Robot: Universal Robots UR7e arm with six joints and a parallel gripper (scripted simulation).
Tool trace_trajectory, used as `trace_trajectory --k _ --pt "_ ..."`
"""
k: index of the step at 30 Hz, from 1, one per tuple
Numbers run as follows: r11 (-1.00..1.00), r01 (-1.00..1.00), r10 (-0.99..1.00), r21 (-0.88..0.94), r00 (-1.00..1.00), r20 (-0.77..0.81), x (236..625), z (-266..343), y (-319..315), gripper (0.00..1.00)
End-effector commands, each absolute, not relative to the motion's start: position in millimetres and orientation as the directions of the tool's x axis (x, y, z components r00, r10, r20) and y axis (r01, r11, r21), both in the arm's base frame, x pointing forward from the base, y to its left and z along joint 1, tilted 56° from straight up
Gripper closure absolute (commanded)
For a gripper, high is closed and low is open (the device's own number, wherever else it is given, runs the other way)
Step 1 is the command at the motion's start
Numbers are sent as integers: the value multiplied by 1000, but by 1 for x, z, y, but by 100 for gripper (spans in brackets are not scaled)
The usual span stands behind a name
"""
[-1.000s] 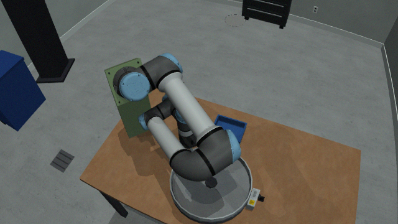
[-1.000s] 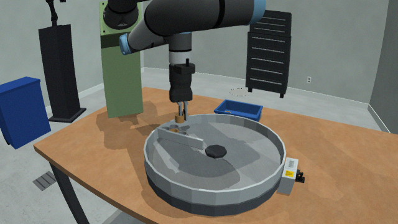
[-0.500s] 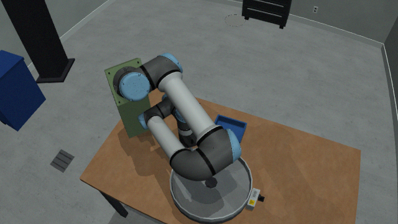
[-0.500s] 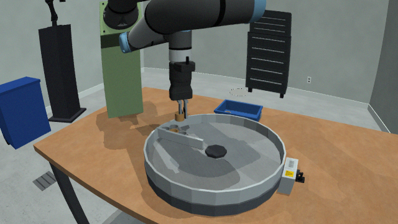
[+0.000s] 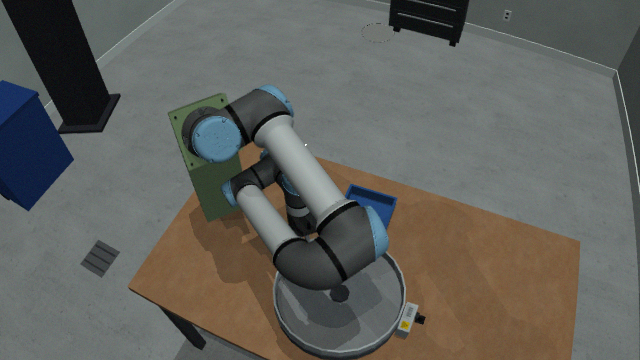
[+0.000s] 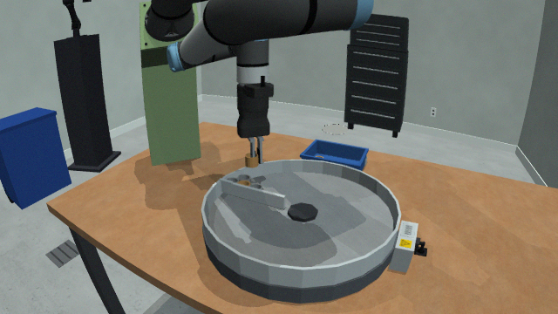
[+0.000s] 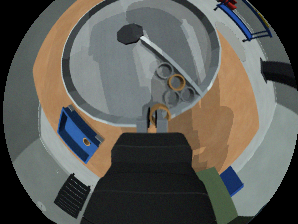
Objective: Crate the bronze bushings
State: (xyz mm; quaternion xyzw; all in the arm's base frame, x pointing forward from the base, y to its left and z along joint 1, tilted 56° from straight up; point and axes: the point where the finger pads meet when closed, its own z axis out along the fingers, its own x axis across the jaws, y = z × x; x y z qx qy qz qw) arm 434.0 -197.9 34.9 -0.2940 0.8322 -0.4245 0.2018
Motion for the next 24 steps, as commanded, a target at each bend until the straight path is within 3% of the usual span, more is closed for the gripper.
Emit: trace_trajectory --k 1,24 --pt "466 -318 -661 -826 -745 -86 434 35 -198 100" --pt "466 -318 -661 -826 -745 -87 411 58 -174 100"
